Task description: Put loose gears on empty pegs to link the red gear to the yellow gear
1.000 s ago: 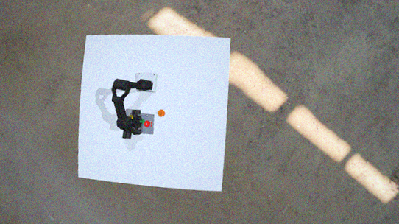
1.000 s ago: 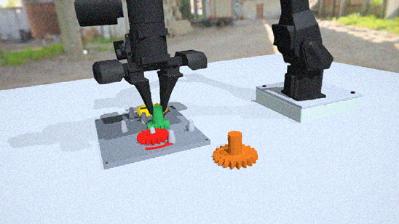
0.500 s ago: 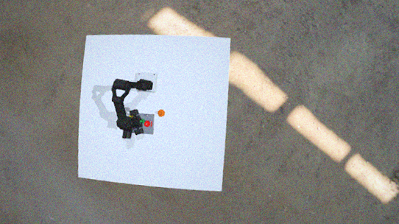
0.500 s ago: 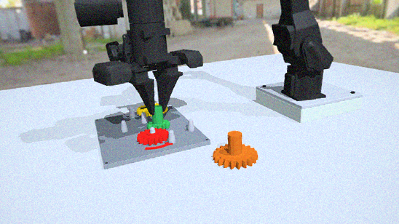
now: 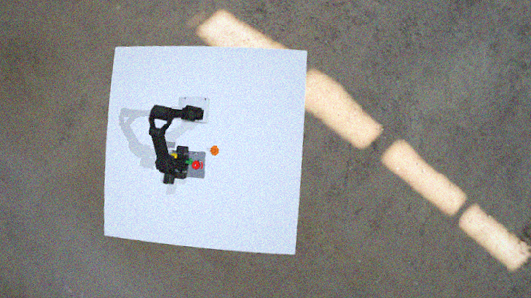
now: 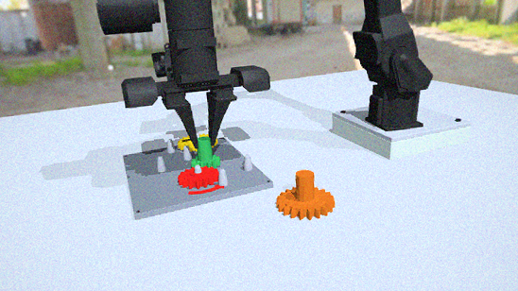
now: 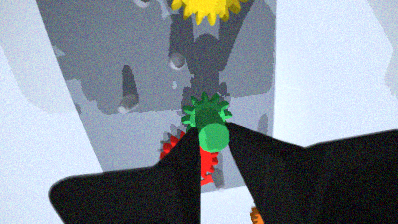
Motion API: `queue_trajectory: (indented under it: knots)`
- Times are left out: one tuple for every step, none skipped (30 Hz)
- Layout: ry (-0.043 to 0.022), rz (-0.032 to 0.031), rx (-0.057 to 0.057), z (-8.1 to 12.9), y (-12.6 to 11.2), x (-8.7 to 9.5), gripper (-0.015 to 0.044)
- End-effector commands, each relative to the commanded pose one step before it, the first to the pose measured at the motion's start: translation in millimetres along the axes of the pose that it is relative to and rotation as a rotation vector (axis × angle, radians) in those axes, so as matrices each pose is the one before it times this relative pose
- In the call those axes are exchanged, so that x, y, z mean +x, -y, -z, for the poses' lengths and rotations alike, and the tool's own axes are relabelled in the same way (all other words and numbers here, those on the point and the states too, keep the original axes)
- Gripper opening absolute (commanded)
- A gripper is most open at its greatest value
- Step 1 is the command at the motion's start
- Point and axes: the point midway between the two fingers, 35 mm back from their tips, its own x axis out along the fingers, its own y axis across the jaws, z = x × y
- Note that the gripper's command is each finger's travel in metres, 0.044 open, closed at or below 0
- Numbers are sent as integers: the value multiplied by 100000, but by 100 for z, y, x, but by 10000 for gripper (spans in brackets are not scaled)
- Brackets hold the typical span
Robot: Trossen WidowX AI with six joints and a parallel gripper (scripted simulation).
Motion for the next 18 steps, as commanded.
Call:
queue_trajectory:
  knots:
    - [-125,21,9753,-10,-27,106,0]
    - [-1,-1,1883,11,-17,0,0]
    - [-1,-1,1350,18,-13,0,0]
    - [-2,0,564,26,-6,0,0]
    - [-1,0,-314,13,3,0,0]
    - [-1,0,-481,9,5,1,0]
    - [-1,0,-887,10,9,2,0]
    - [-1,1,-994,7,10,7,0]
    - [0,1,-1317,6,13,19,0]
    - [0,0,-393,-2,1,-8,26]
    - [0,0,-720,-3,1,-15,53]
    - [1,0,-1068,-5,2,-23,79]
    - [1,0,-1450,-7,3,-31,105]
    - [1,0,-1645,-7,3,-35,131]
    - [1,0,-1859,-8,4,-40,140]
    - [1,0,-2069,-9,4,-44,140]
    - [1,0,-2209,-10,5,-47,140]
    - [1,-1,-267,-3,-11,-121,140]
